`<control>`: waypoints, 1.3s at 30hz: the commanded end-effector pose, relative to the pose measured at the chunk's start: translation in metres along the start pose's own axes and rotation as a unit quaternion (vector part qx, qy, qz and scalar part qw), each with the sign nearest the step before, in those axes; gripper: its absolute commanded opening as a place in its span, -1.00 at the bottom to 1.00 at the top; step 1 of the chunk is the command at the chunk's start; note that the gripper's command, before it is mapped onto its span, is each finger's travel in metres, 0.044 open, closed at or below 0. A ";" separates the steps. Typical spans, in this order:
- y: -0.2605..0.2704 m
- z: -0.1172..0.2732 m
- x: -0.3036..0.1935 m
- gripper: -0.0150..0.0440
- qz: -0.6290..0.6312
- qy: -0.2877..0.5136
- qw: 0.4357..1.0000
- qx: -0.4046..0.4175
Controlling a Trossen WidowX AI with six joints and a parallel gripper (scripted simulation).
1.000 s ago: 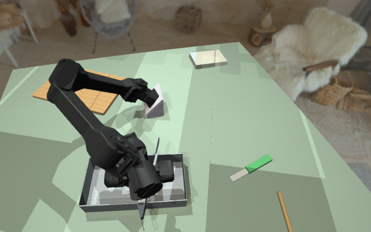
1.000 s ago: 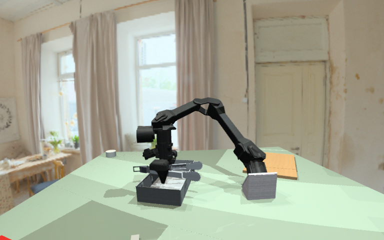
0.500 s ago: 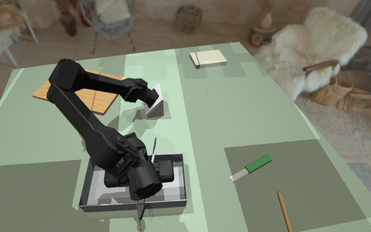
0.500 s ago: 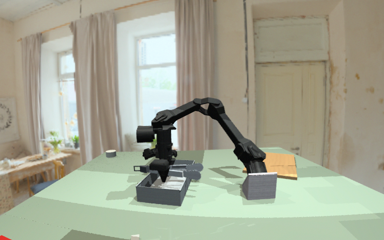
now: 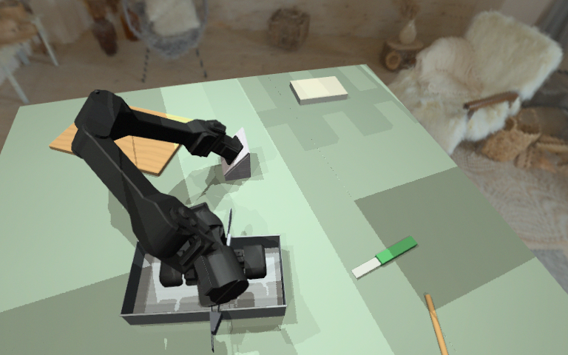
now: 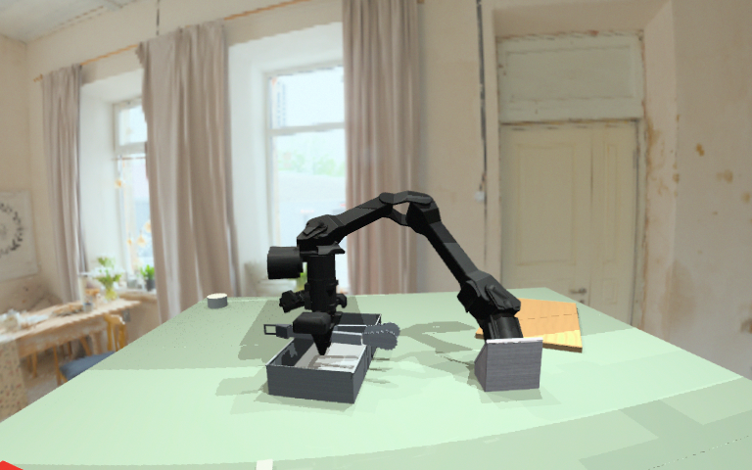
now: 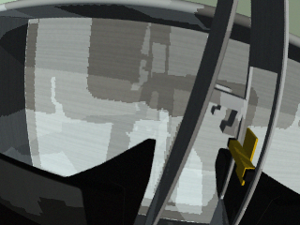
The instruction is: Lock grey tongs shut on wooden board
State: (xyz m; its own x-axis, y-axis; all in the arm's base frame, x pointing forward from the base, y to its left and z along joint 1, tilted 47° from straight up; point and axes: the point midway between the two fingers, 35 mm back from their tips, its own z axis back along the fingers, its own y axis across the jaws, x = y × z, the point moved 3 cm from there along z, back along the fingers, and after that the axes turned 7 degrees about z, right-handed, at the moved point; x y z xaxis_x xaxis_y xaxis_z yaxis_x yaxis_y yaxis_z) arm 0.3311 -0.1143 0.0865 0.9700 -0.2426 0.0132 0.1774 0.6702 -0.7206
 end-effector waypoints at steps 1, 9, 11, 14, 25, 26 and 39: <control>0.000 0.000 0.000 -0.04 0.000 0.000 1.000 0.000; 0.000 0.000 0.000 -0.22 0.000 0.000 1.000 0.000; 0.000 0.000 0.000 -0.26 0.000 0.000 1.000 0.000; 0.000 0.000 0.000 -0.33 0.000 0.000 1.000 0.000; 0.000 0.000 0.000 -0.98 0.000 0.000 1.000 0.000; 0.000 0.000 0.000 -1.00 0.000 0.000 1.000 0.000; 0.001 0.077 0.000 -1.00 0.003 0.001 1.000 -0.001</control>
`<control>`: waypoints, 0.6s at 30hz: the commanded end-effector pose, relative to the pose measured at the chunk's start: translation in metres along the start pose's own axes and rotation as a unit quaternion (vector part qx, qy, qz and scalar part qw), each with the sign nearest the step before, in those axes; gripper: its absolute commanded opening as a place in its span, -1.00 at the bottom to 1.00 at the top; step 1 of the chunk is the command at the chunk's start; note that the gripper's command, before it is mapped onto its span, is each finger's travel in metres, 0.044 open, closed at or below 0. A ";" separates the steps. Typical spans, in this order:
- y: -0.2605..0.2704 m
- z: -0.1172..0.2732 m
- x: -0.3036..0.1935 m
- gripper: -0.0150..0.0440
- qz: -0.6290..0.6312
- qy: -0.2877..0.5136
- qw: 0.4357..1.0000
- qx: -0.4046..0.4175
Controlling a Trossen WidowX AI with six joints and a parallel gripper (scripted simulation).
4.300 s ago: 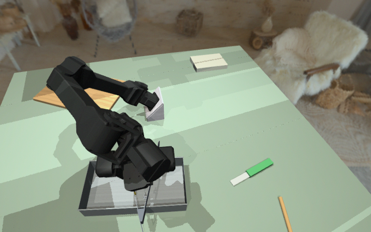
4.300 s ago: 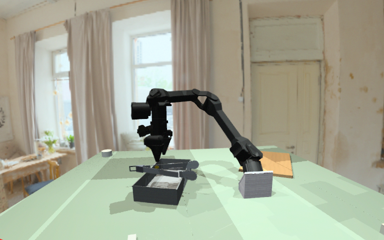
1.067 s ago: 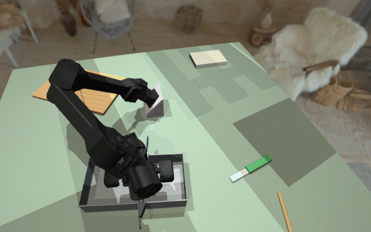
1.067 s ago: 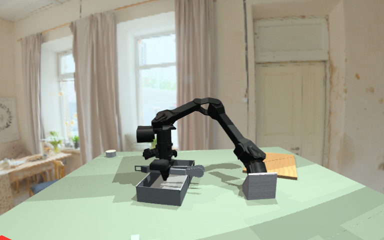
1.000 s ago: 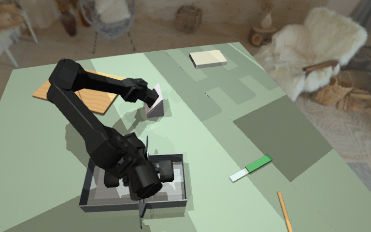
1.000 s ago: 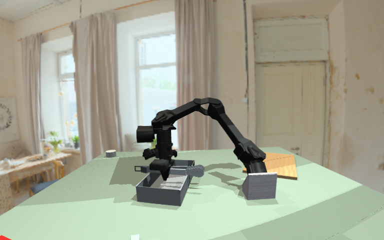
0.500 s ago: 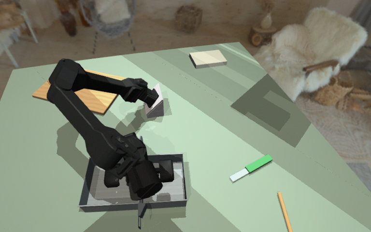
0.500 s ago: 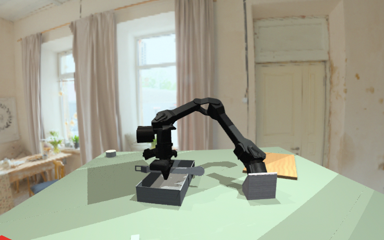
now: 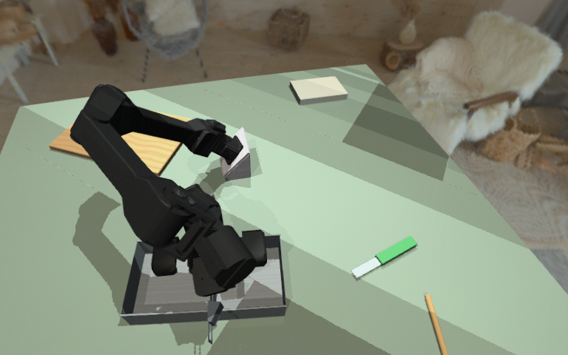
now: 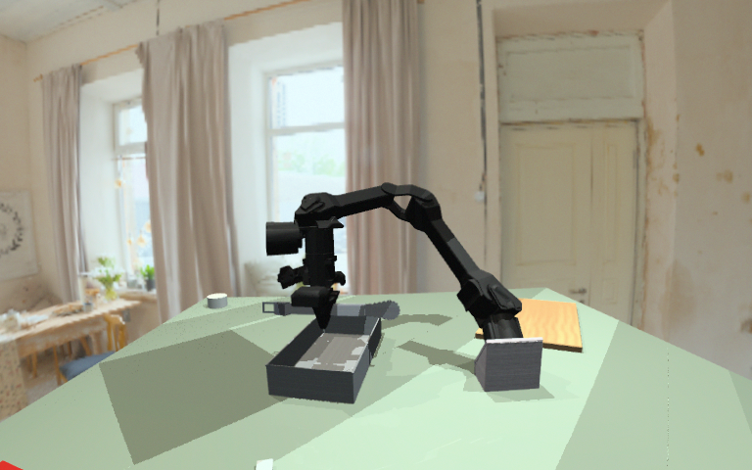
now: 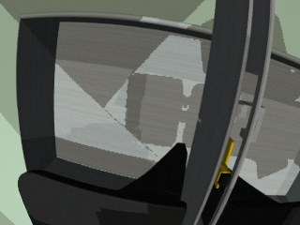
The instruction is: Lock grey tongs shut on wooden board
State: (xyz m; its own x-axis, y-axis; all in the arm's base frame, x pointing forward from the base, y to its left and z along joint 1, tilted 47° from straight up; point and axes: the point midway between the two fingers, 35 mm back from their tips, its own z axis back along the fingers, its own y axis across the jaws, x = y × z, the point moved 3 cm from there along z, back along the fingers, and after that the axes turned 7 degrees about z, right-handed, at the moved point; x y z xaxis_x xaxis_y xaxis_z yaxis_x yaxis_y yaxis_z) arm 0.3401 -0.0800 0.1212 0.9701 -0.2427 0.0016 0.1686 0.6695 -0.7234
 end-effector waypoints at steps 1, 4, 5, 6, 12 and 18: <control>0.001 0.027 -0.001 -1.00 -0.001 -0.003 1.000 0.001; 0.001 0.027 -0.001 -1.00 -0.001 -0.003 1.000 0.001; 0.001 0.027 -0.001 -1.00 -0.001 -0.003 1.000 0.001; 0.001 0.027 -0.001 -1.00 -0.001 -0.003 1.000 0.001; -0.001 0.024 -0.002 -1.00 0.003 -0.002 1.000 -0.001; -0.025 0.024 -0.010 -1.00 0.010 -0.001 1.000 0.004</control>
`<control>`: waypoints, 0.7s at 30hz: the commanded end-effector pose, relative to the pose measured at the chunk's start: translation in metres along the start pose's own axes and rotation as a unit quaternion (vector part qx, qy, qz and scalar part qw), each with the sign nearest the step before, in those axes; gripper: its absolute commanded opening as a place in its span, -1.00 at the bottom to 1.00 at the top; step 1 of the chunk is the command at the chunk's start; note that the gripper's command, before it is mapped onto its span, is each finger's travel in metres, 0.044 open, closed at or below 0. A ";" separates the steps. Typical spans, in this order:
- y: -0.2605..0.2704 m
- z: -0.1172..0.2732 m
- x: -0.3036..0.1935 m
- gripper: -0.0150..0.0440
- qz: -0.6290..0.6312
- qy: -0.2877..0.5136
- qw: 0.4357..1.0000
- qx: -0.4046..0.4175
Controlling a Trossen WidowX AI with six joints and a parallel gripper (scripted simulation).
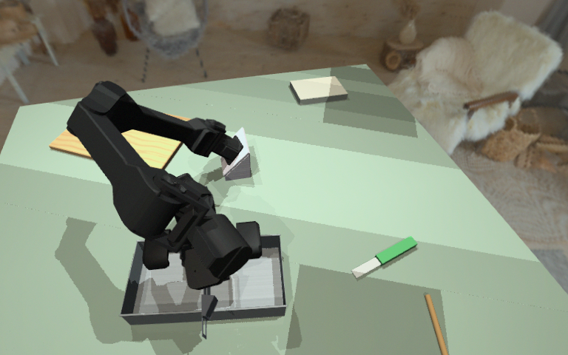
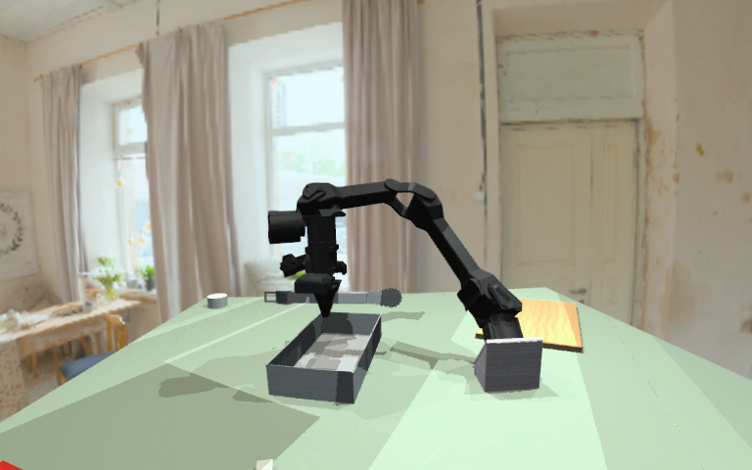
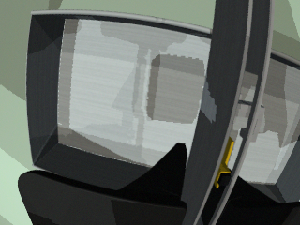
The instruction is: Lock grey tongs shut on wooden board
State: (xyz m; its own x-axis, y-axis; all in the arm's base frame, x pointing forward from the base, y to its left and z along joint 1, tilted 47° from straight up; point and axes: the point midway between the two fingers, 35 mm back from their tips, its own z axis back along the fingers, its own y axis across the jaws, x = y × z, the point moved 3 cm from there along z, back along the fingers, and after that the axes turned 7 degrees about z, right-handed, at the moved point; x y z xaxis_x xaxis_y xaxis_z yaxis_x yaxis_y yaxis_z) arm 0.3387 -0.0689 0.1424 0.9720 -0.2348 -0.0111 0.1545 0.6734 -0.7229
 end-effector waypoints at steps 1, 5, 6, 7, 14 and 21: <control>-0.020 0.002 -0.008 -1.00 0.004 -0.004 1.000 0.006; -0.042 0.002 -0.018 -1.00 0.011 -0.003 1.000 0.010; -0.048 0.002 -0.020 -1.00 0.013 -0.003 1.000 0.011; -0.053 0.002 -0.023 -1.00 0.015 -0.003 1.000 0.012; -0.088 0.002 -0.045 -1.00 0.027 -0.003 0.999 0.017; -0.119 0.001 -0.071 -1.00 0.037 -0.005 0.999 0.019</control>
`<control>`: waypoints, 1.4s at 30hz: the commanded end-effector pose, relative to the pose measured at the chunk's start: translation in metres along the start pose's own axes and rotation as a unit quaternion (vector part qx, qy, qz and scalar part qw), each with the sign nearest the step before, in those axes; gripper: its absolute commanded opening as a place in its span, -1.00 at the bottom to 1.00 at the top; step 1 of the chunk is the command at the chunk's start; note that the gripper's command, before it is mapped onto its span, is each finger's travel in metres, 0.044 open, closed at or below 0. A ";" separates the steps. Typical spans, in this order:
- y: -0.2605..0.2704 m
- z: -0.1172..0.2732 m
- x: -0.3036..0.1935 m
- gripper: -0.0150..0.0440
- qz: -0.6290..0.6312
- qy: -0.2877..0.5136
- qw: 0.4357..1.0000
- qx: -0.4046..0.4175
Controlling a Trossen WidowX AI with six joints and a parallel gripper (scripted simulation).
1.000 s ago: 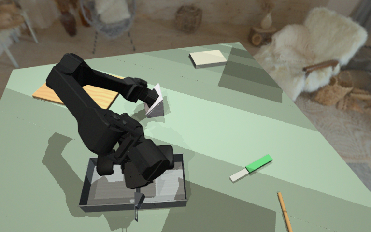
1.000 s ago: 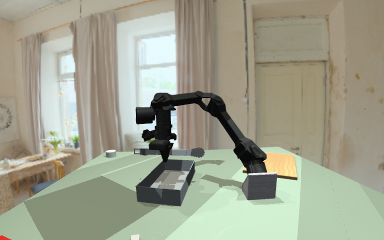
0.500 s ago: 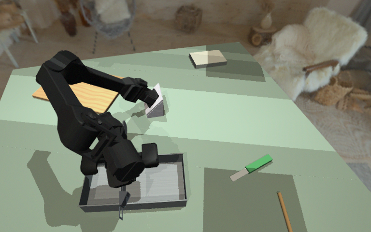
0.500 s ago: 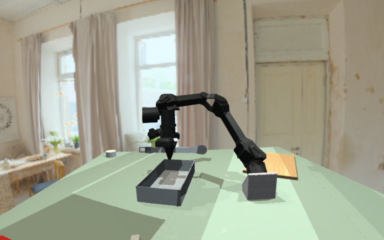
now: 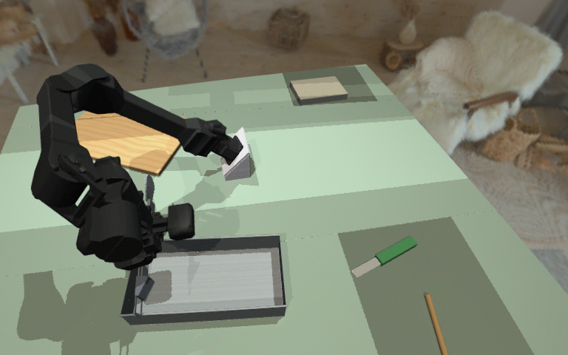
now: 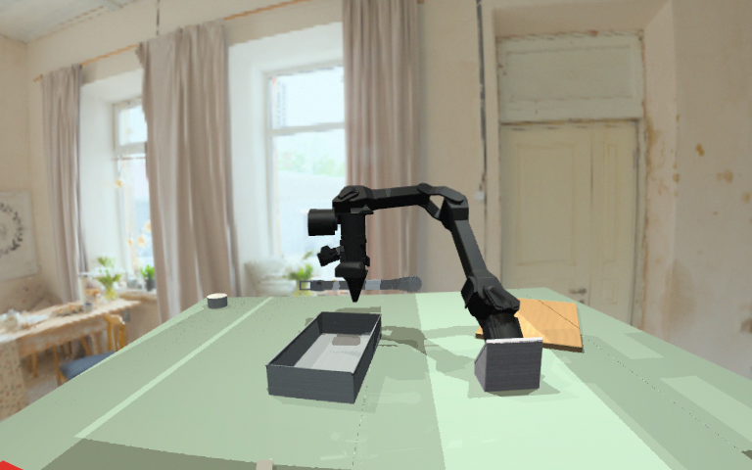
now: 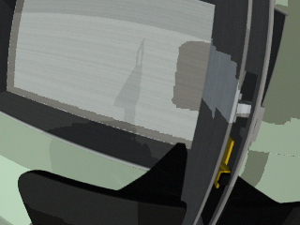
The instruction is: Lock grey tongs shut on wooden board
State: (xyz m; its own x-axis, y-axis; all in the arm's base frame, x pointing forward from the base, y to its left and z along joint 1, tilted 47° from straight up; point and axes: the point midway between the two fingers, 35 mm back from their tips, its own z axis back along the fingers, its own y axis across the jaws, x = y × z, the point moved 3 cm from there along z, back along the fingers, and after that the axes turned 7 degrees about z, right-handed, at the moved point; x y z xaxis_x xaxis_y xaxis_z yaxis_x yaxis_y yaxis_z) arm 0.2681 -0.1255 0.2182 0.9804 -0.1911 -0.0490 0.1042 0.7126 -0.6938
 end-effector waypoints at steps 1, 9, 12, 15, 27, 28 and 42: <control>-0.018 0.002 -0.020 -1.00 0.010 -0.002 1.000 0.000; -0.045 0.003 -0.055 -1.00 0.023 -0.003 1.000 -0.001; -0.054 0.003 -0.069 -1.00 0.028 -0.003 1.000 -0.002; -0.061 0.004 -0.084 -1.00 0.033 -0.003 0.999 -0.004; -0.081 0.006 -0.141 -1.00 0.053 -0.002 0.999 -0.014; -0.082 0.007 -0.146 -1.00 0.054 -0.001 0.998 -0.015; -0.083 0.010 -0.177 -1.00 0.065 -0.005 0.998 -0.020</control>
State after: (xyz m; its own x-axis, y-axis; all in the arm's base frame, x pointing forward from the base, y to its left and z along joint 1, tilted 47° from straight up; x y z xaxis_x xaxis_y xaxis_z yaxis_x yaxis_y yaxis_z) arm 0.0893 -0.1468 0.2925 0.9854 -0.1032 -0.1357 -0.0247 0.7013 -0.7124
